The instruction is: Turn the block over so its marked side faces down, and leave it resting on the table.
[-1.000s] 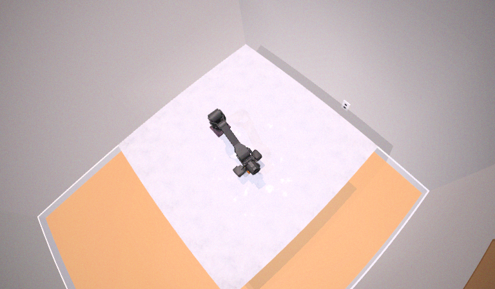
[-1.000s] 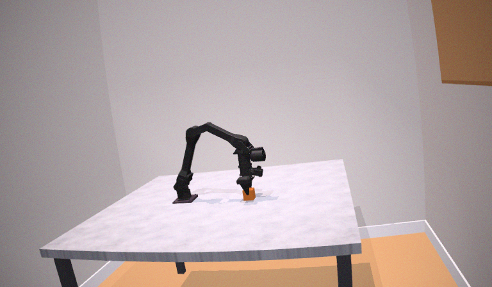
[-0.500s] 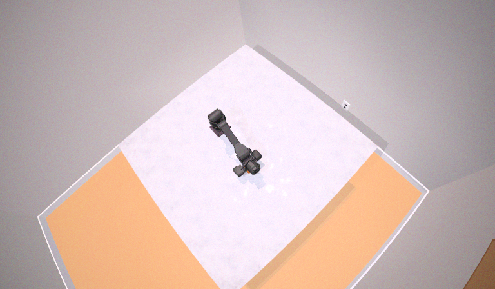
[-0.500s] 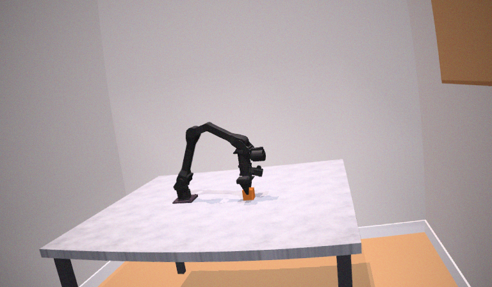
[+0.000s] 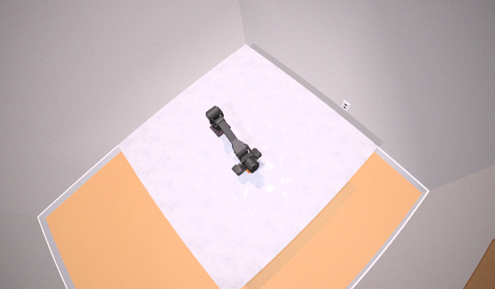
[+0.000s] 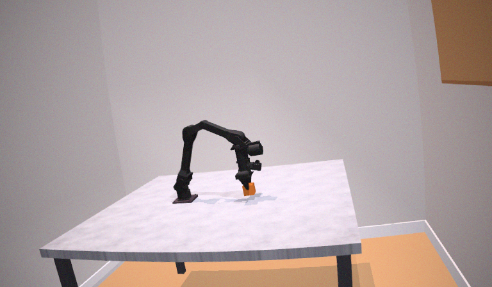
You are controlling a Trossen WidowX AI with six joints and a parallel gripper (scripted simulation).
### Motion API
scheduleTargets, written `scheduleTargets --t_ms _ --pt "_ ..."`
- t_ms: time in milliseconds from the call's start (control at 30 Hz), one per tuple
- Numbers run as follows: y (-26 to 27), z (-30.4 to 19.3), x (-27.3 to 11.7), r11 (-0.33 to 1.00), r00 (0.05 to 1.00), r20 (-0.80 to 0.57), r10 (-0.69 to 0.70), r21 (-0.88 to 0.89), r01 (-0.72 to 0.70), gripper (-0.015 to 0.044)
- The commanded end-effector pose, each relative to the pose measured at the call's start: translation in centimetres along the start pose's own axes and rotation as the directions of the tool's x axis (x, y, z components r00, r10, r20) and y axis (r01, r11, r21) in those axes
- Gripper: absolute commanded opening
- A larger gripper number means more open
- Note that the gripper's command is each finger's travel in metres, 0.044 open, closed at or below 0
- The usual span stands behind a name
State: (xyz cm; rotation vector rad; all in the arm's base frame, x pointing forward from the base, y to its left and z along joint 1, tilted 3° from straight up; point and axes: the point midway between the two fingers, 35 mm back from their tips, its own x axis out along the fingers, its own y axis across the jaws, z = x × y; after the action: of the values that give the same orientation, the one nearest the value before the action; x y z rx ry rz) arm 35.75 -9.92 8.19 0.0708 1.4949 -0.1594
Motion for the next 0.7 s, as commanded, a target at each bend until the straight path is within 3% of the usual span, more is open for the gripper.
scheduleTargets --t_ms 0,667 --pt "-0.03 0.09 0.03 1.0 0.998 0.057 0.004 -0.002 -0.004 0.0" --pt "-0.05 -0.22 0.34 1.0 0.938 0.347 0.004 -0.004 -0.003 0.0"
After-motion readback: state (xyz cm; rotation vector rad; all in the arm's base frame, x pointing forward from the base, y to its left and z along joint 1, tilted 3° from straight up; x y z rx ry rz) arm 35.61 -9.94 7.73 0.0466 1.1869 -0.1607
